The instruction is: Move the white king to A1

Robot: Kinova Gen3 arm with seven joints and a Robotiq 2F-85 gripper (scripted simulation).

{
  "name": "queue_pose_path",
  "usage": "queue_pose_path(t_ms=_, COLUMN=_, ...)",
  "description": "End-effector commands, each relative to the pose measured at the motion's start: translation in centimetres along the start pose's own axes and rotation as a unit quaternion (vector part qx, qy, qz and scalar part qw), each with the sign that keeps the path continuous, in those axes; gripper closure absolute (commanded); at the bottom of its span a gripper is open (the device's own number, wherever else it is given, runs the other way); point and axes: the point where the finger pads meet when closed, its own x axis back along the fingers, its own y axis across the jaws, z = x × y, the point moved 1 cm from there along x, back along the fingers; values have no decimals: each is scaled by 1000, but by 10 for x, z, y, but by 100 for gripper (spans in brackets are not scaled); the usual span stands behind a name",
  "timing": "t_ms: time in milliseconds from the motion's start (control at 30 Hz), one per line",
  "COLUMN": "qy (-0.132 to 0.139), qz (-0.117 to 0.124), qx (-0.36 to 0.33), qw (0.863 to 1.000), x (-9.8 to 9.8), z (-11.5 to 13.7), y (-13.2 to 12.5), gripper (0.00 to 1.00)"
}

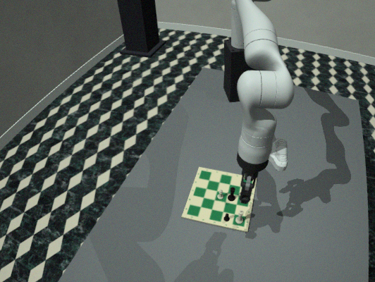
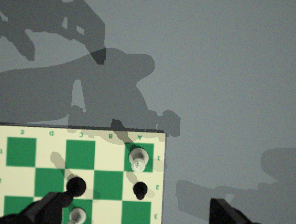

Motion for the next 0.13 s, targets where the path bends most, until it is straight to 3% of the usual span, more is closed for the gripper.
queue_pose_path(t_ms=0, qy=0, qz=-1, qx=0, qw=1000, x=2, z=0, y=1, gripper=0)
queue_pose_path(t_ms=100, qy=0, qz=-1, qx=0, qw=1000, x=2, z=0, y=1, gripper=0)
